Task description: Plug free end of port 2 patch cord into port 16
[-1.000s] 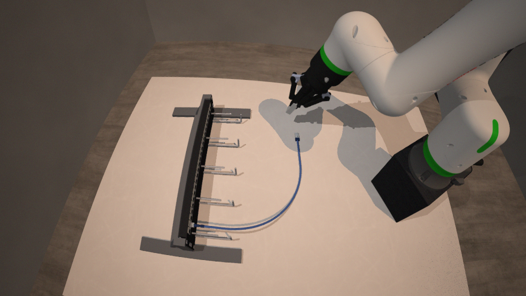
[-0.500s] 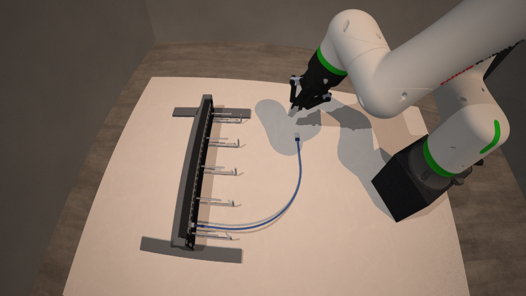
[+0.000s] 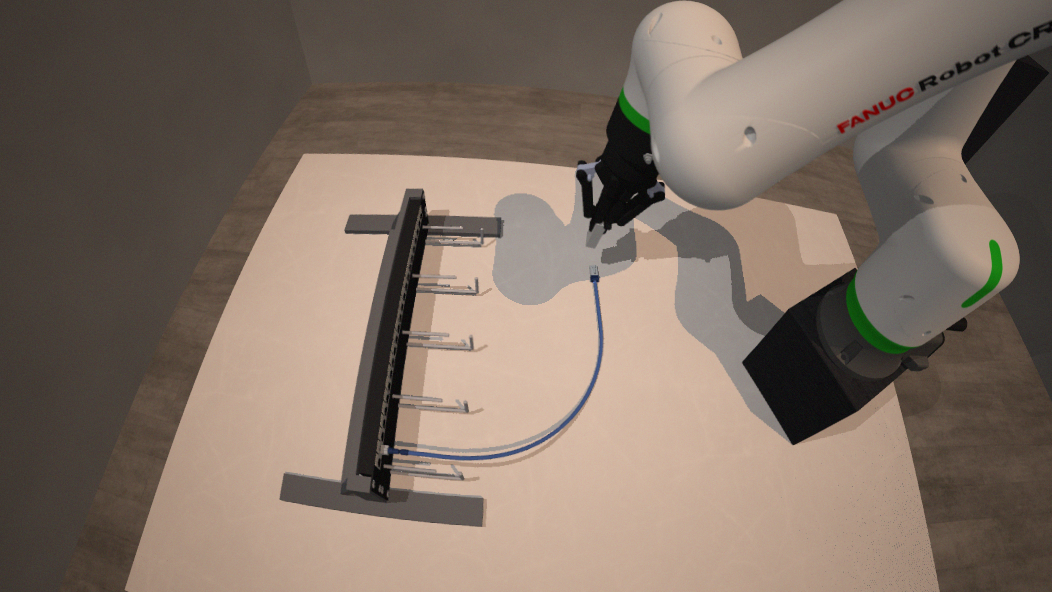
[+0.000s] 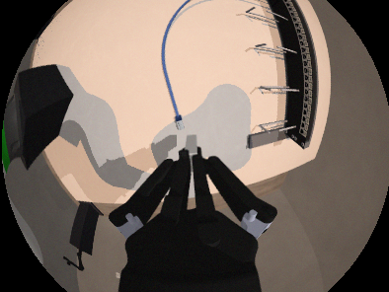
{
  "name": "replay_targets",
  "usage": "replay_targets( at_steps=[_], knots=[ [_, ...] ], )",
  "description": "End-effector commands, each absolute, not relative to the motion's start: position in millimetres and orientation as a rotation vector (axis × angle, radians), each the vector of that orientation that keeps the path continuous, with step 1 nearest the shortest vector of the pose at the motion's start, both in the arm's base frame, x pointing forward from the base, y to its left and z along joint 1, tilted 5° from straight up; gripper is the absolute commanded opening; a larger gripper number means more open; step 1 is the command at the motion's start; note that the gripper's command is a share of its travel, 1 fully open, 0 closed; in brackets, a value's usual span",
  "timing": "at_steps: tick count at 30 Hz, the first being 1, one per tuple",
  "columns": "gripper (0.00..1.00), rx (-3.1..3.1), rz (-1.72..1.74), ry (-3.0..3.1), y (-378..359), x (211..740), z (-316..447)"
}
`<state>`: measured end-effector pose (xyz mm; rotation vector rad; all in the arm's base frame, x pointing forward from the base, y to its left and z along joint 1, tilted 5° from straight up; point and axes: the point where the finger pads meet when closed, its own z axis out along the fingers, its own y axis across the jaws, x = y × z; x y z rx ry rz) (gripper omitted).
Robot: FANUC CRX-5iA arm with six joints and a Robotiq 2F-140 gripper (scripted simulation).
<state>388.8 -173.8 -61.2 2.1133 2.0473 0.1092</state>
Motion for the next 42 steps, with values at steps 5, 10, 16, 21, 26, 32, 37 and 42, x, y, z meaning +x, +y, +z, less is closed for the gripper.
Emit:
replay_targets(
  at_steps=[5, 10, 16, 21, 26, 32, 37, 42],
  knots=[
    [0.00, 2.043, 0.124, 2.344, -154.3, 374.2, -58.4],
    [0.00, 2.036, 0.123, 2.357, -152.7, 373.4, -58.2],
    [0.00, 2.036, 0.123, 2.357, -152.7, 373.4, -58.2],
    [0.00, 2.036, 0.123, 2.357, -152.7, 373.4, -58.2],
    [0.00, 2.036, 0.123, 2.357, -152.7, 373.4, -58.2],
    [0.00, 2.036, 0.123, 2.357, -152.7, 373.4, -58.2],
    [0.00, 2.036, 0.123, 2.357, -152.7, 373.4, -58.2],
    [0.00, 2.036, 0.123, 2.357, -152.7, 373.4, -58.2]
  ],
)
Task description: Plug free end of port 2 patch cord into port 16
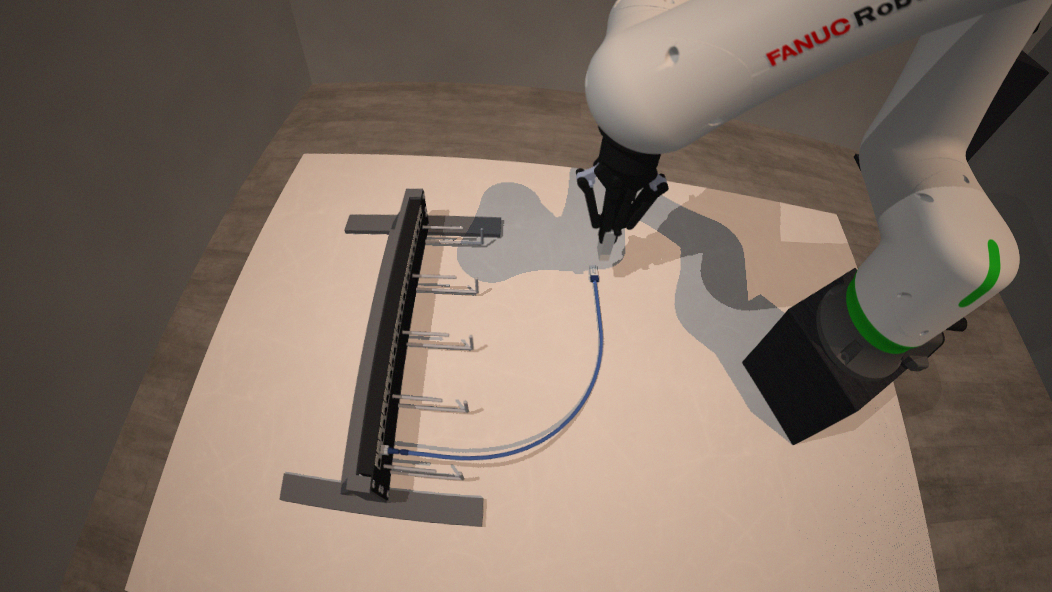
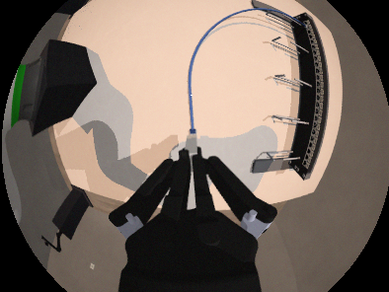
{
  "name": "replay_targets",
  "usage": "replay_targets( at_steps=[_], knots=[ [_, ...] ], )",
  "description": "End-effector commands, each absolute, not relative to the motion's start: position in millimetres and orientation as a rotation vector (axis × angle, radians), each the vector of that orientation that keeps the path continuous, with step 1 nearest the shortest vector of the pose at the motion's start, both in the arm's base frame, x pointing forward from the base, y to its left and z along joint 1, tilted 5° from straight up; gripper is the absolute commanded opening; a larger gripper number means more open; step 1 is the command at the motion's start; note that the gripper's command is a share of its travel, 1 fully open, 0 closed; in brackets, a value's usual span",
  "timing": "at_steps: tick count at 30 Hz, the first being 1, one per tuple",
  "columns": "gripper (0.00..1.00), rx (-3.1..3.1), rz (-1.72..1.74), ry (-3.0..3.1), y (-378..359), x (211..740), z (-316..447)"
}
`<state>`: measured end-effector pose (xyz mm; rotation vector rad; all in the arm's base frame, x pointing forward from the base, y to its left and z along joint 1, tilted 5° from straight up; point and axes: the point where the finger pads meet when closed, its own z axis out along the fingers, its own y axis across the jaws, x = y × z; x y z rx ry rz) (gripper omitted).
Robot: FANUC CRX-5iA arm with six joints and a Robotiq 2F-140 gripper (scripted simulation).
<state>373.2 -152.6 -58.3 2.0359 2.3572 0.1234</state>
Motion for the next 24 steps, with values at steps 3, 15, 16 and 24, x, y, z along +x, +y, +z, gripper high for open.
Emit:
replay_targets(
  at_steps=[3, 15, 16, 24],
  knots=[
    [0.00, 2.037, 0.124, 2.356, -152.7, 373.4, -58.2],
    [0.00, 2.286, 0.127, 2.127, -153.2, 373.4, -58.2],
    [0.00, 2.333, 0.128, 2.078, -153.3, 373.4, -58.2],
    [0.00, 2.568, 0.130, 1.796, -153.8, 373.5, -58.3]
  ],
)
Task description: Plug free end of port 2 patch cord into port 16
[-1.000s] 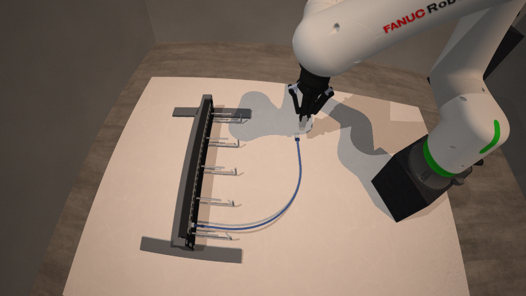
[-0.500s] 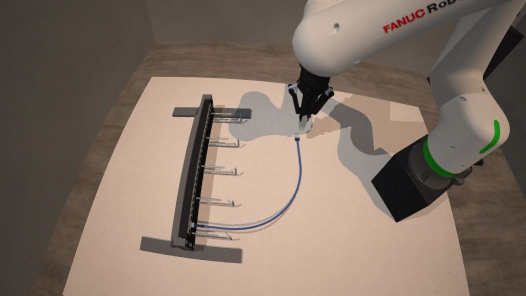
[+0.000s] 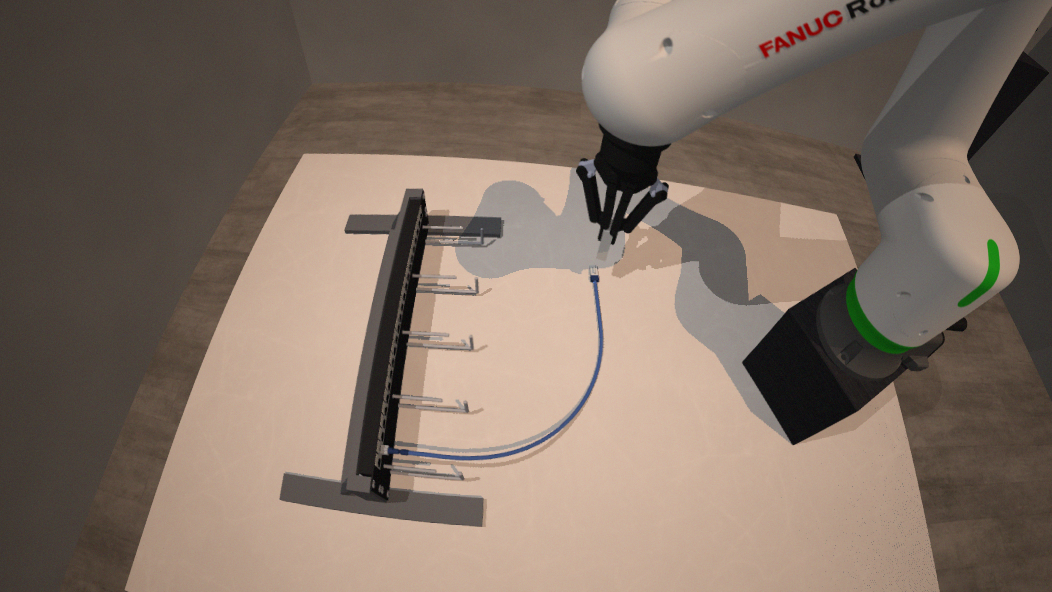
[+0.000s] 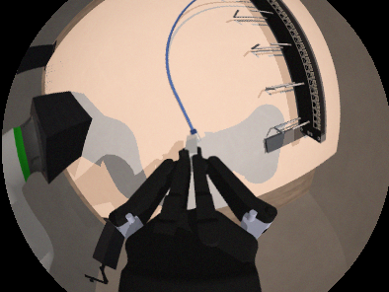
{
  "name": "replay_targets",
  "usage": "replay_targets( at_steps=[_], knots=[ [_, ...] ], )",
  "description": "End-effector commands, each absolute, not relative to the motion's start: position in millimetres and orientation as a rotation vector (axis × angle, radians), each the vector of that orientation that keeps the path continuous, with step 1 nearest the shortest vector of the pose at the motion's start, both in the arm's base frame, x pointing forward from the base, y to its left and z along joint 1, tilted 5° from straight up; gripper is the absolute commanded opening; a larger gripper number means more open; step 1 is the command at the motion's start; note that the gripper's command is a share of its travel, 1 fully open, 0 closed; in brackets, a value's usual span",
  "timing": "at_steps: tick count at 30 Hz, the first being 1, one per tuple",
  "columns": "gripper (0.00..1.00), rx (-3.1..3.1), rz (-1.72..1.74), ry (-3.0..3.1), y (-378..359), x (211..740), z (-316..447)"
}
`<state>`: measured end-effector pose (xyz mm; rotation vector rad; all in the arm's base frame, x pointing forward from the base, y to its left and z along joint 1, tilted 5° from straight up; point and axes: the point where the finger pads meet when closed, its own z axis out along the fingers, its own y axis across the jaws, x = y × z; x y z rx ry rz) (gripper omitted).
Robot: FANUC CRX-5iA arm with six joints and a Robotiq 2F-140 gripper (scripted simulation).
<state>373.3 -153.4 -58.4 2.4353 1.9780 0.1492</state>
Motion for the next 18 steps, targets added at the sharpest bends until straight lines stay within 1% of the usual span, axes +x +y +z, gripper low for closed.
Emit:
replay_targets(
  at_steps=[1, 13, 15, 16, 18],
  knots=[
    [0.00, 2.590, 0.130, 1.766, -153.9, 373.5, -58.3],
    [0.00, 2.879, 0.129, 1.279, -154.6, 373.5, -58.3],
    [0.00, 2.879, 0.129, 1.279, -154.6, 373.5, -58.3],
    [0.00, 2.937, 0.129, 1.150, -154.8, 373.5, -58.4],
    [0.00, 2.966, 0.128, 1.077, -155.0, 373.5, -58.4]
  ],
)
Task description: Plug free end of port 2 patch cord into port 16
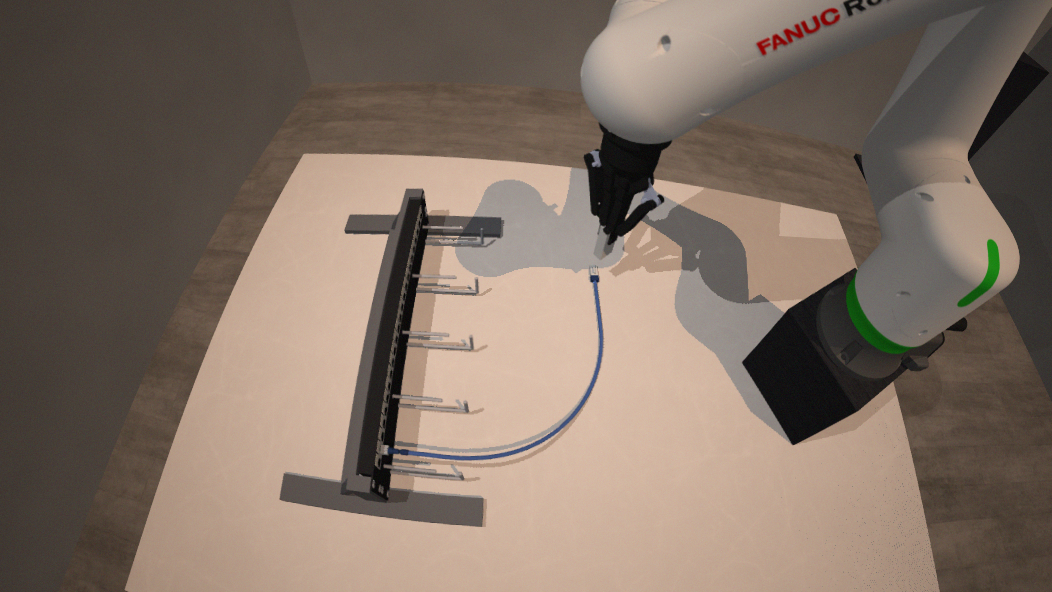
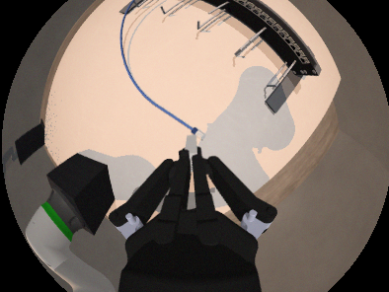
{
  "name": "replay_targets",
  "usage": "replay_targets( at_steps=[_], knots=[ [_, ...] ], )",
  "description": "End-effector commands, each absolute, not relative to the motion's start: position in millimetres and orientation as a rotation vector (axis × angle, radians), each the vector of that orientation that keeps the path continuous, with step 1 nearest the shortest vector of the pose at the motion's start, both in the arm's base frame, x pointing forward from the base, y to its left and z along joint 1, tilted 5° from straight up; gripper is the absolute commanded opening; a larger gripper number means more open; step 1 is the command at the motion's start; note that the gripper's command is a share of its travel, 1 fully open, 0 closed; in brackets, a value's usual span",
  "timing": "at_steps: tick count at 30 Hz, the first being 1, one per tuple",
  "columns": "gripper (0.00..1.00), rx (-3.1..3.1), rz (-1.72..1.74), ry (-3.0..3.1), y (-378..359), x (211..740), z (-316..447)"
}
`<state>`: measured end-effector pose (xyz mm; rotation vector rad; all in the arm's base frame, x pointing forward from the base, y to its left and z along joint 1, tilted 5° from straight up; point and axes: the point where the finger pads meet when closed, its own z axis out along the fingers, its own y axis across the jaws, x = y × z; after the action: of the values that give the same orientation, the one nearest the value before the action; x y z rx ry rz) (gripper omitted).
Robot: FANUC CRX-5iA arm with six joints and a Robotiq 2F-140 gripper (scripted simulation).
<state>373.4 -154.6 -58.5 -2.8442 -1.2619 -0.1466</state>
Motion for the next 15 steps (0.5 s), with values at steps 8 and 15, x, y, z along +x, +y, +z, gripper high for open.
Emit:
replay_targets(
  at_steps=[8, 15],
  knots=[
    [0.00, -3.032, -0.122, -0.704, -155.5, 373.6, -58.4],
    [0.00, -3.081, -0.117, -0.381, -156.0, 373.6, -58.4]
  ],
)
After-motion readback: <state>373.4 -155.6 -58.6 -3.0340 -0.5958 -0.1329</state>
